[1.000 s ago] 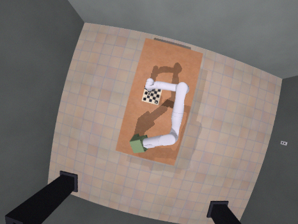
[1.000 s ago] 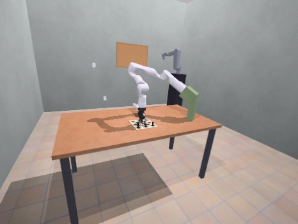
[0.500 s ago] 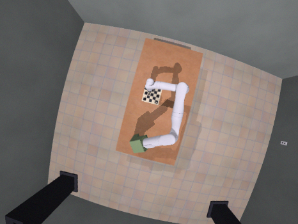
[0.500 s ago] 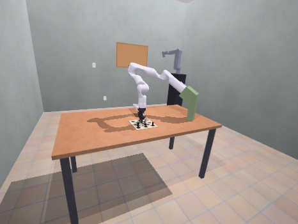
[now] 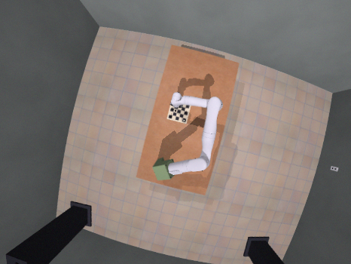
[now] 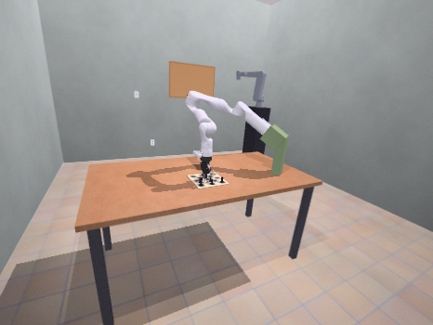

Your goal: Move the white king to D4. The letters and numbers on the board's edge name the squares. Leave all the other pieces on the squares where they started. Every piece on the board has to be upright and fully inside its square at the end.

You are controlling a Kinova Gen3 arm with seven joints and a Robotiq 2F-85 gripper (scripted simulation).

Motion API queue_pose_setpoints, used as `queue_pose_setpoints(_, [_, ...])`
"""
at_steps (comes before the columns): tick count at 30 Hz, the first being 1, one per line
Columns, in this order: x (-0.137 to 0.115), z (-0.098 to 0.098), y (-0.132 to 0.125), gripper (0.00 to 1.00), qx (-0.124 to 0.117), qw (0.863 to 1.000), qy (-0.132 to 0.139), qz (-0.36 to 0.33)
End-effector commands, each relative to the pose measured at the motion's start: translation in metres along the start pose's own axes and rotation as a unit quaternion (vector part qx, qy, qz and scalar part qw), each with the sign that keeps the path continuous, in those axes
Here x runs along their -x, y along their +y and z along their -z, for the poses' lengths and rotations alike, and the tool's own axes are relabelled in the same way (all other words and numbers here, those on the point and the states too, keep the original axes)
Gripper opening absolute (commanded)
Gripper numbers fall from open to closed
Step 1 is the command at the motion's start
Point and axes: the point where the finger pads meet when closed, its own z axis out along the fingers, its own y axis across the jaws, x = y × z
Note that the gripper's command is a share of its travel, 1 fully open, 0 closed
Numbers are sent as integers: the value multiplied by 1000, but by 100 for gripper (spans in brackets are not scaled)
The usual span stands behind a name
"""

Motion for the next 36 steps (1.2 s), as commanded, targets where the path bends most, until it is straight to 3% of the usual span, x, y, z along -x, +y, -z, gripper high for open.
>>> queue_pose_setpoints(1, [-1, 1, -1, 0, -1, 1000, 1, 0])
queue_pose_setpoints(18, [-1, 1, -1, 0, -1, 1000, 1, 0])
queue_pose_setpoints(19, [-1, 1, -1, 8, -1, 1000, 1, 0])
queue_pose_setpoints(21, [-1, 1, -1, 8, -1, 1000, 1, 0])
queue_pose_setpoints(22, [-1, 1, -1, 16, -1, 1000, 1, 0])
queue_pose_setpoints(24, [-1, 1, -1, 16, -1, 1000, 1, 0])
queue_pose_setpoints(25, [-1, 1, -1, 25, -1, 1000, 1, 0])
queue_pose_setpoints(27, [-1, 1, -1, 25, -1, 1000, 1, 0])
queue_pose_setpoints(28, [-1, 1, -1, 33, -1, 1000, 1, 0])
queue_pose_setpoints(32, [-1, 1, -1, 33, -1, 1000, 1, 0])
queue_pose_setpoints(33, [-1, 1, -1, 41, -1, 1000, 1, 0])
queue_pose_setpoints(36, [-1, 1, -1, 41, -1, 1000, 1, 0])
